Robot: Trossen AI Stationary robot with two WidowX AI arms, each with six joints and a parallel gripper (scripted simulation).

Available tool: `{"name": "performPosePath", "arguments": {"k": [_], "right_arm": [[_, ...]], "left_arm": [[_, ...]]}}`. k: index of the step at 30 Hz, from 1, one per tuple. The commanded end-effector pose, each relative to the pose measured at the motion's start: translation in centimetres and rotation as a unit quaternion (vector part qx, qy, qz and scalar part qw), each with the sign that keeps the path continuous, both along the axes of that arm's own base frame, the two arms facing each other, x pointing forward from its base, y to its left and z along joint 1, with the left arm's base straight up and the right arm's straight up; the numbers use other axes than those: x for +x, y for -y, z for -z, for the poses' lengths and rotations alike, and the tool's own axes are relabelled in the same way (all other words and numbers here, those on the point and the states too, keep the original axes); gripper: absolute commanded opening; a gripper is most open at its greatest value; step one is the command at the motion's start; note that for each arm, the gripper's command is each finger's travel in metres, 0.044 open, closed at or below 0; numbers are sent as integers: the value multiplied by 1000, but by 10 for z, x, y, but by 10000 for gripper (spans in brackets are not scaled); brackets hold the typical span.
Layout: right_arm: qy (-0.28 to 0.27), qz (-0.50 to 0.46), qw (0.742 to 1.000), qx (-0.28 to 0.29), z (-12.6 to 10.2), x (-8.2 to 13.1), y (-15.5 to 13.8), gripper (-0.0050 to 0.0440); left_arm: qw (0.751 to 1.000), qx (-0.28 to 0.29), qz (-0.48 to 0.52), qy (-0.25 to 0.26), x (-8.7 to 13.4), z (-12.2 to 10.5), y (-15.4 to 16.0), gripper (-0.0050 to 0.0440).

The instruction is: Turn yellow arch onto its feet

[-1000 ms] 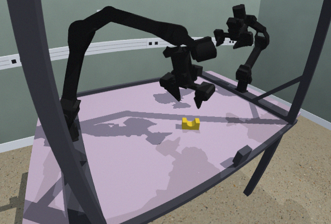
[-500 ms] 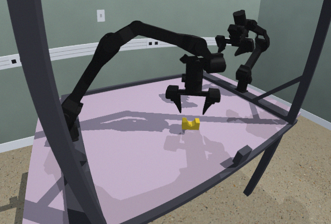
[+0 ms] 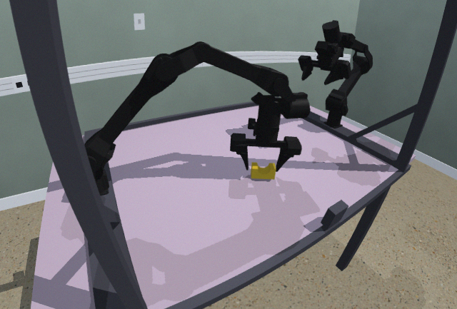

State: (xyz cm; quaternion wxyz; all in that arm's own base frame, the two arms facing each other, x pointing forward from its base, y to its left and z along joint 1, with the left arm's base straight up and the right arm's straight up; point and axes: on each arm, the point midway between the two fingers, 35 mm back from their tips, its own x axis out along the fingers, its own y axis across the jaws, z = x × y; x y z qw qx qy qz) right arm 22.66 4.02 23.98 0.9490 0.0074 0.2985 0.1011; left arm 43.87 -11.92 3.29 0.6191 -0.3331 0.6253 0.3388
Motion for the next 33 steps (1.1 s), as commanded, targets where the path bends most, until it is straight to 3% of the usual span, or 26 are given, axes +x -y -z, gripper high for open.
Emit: {"name": "performPosePath", "arguments": {"k": [1, 7, 15, 18, 22, 29, 33], "right_arm": [[11, 4, 1000, 5, -1, -2, 1, 400], [14, 5, 1000, 7, 3, -4, 1, 400], [21, 7, 1000, 10, 9, -5, 1, 400], [23, 7, 1000, 11, 11, -6, 1, 400], [31, 7, 999, 15, 12, -5, 0, 400], [59, 7, 998, 23, 2, -3, -1, 400], [85, 6, 996, 27, -14, -4, -1, 400]], "left_arm": [[1000, -3, 1, 7, 1, 6, 6, 395], [1000, -6, 2, 15, 3, 0, 6, 362], [1000, -7, 2, 22, 3, -6, 5, 255], [999, -10, 2, 31, 7, -20, 6, 183], [999, -10, 2, 33, 6, -42, 5, 279], [1000, -7, 7, 21, 4, -63, 5, 287], [997, -5, 76, 18, 4, -67, 4, 287]]}}
